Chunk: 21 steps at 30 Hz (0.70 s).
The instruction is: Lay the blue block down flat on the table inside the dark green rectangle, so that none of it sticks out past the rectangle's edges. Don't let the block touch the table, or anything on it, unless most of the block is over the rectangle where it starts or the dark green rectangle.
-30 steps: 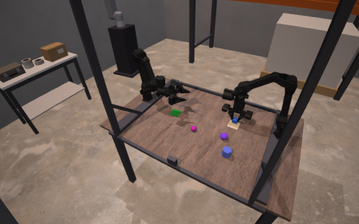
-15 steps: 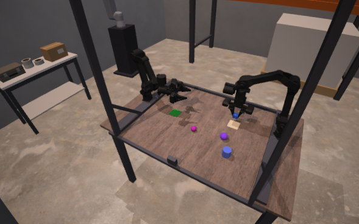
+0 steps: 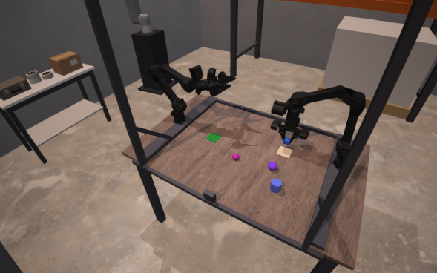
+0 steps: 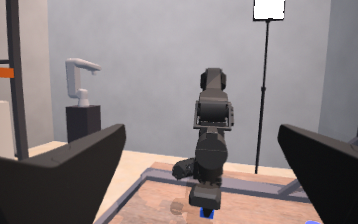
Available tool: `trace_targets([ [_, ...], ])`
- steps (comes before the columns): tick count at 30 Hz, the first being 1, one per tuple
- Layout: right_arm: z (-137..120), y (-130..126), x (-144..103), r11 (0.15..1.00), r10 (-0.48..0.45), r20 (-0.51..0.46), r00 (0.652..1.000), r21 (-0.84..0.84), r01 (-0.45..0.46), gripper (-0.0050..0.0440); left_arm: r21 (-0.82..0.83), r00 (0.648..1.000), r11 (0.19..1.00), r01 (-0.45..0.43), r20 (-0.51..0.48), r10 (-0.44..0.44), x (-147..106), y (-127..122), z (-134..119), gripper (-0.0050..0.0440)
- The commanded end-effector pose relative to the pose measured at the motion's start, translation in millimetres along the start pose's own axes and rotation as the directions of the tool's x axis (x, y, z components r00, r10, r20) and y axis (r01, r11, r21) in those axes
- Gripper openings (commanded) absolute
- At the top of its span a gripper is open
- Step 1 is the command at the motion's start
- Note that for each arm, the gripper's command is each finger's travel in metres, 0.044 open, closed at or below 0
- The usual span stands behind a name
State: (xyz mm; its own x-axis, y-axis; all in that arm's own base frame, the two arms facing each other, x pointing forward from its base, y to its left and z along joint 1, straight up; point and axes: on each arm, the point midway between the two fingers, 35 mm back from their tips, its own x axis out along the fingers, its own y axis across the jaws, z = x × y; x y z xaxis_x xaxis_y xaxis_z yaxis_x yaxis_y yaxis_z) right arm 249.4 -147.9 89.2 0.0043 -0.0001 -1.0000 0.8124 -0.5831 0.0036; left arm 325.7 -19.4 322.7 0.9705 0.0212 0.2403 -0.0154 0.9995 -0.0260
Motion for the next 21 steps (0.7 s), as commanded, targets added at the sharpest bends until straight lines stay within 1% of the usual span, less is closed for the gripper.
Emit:
trace_targets([
  [1,0,3,-5,1.0,0.019,0.001,1.0,0.0,-0.019,-0.005,0.011,0.999,1.0,0.019,0.039,-0.02,-1,13,47,0.044],
  [3,0,3,-5,1.0,0.019,0.001,1.0,0.0,-0.019,-0.005,0.018,0.999,1.0,0.021,0.025,-0.021,-4,16,52,0.044],
  [5,0,3,-5,1.0,0.019,0.001,1.0,0.0,-0.019,-0.005,0.021,1.0,1.0,0.022,-0.008,-0.021,-5,18,49,0.044],
  [8,0,3,-5,1.0,0.019,0.001,1.0,0.0,-0.019,-0.005,0.022,0.996,1.0,0.022,-0.086,-0.02,-7,19,34,0.044],
  [10,0,3,-5,1.0,0.019,0.001,1.0,0.0,-0.019,-0.005,0.022,0.996,1.0,0.022,-0.086,-0.02,-7,19,34,0.044],
  [11,0,3,-5,1.0,0.019,0.001,1.0,0.0,-0.019,-0.005,0.022,0.992,1.0,0.022,-0.128,-0.019,-7,19,24,0.044],
  [13,0,4,-6,1.0,0.027,0.004,1.0,-0.002,-0.027,-0.005,0.022,0.987,1.0,0.022,-0.161,-0.018,-8,20,17,0.044],
  [15,-1,5,-8,0.998,0.061,0.002,0.998,-0.005,-0.061,-0.005,0.022,0.987,1.0,0.022,-0.161,-0.018,-8,20,17,0.044],
  [17,-2,14,-13,0.992,0.128,-0.002,0.992,-0.01,-0.128,-0.005,0.022,0.987,1.0,0.022,-0.162,-0.018,-8,20,17,0.044],
  [18,-3,19,-15,0.986,0.167,-0.004,0.986,-0.013,-0.167,-0.005,0.022,0.986,1.0,0.022,-0.167,-0.018,-8,20,14,0.044],
  [20,-5,34,-22,0.962,0.273,-0.011,0.962,-0.02,-0.273,-0.005,0.021,0.985,0.999,0.024,-0.174,-0.02,-9,19,11,0.044],
  [21,-5,35,-24,0.954,0.3,-0.013,0.954,-0.022,-0.3,-0.005,0.021,0.985,0.999,0.024,-0.174,-0.02,-9,19,11,0.044],
])
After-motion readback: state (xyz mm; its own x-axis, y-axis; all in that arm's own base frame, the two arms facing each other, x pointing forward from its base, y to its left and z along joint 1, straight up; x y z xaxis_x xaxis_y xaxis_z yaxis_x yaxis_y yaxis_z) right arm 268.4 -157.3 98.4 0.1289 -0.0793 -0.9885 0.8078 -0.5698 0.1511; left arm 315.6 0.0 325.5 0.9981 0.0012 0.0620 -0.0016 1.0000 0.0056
